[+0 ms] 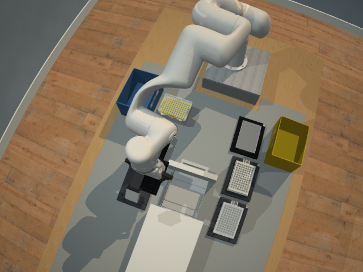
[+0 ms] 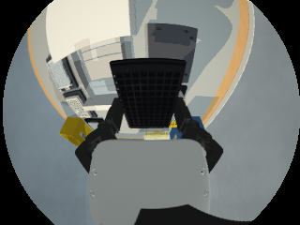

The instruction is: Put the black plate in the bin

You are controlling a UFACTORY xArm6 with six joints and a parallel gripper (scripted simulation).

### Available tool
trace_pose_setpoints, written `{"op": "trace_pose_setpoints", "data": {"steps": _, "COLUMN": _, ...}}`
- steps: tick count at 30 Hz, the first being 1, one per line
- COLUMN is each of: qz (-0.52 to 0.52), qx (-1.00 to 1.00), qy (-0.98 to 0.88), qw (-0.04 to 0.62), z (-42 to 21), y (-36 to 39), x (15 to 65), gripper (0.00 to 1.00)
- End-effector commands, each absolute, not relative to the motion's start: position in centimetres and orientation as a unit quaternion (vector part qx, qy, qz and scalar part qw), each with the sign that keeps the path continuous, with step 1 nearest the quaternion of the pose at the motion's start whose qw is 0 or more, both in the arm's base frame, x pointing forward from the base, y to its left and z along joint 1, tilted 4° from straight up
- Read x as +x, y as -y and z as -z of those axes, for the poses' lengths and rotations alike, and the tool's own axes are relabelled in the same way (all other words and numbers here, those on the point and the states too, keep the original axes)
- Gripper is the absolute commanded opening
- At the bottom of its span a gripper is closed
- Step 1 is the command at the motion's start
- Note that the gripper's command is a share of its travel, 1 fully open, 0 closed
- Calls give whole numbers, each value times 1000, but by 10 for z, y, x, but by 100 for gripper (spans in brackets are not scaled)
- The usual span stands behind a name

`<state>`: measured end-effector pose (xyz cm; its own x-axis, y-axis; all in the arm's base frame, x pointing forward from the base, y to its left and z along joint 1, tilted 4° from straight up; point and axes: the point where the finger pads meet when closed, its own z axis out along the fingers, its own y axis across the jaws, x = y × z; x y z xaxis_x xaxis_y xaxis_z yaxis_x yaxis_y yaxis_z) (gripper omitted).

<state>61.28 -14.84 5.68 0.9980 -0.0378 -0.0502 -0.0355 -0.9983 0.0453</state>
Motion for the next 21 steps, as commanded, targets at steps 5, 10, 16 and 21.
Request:
{"op": "trace_pose_setpoints", "data": {"steps": 5, "qz": 22, "qx": 999, "qy": 18, "qw": 23, "z": -59, "y": 129, "x": 602, "gripper": 0}}
{"op": "trace_pose_setpoints", "data": {"steps": 10, "qz": 22, "qx": 999, "qy": 18, "qw": 23, "z": -59, "y": 120, "x": 596, "gripper": 0}}
{"op": "trace_pose_setpoints", "data": {"steps": 16, "qz": 22, "qx": 999, "qy": 18, "qw": 23, "z": -59, "y": 109, "x": 589, "gripper": 0}}
{"op": "trace_pose_setpoints", "data": {"steps": 21, "qz": 22, "qx": 999, "qy": 18, "qw": 23, "z": -59, "y": 98, "x": 582, "gripper": 0}}
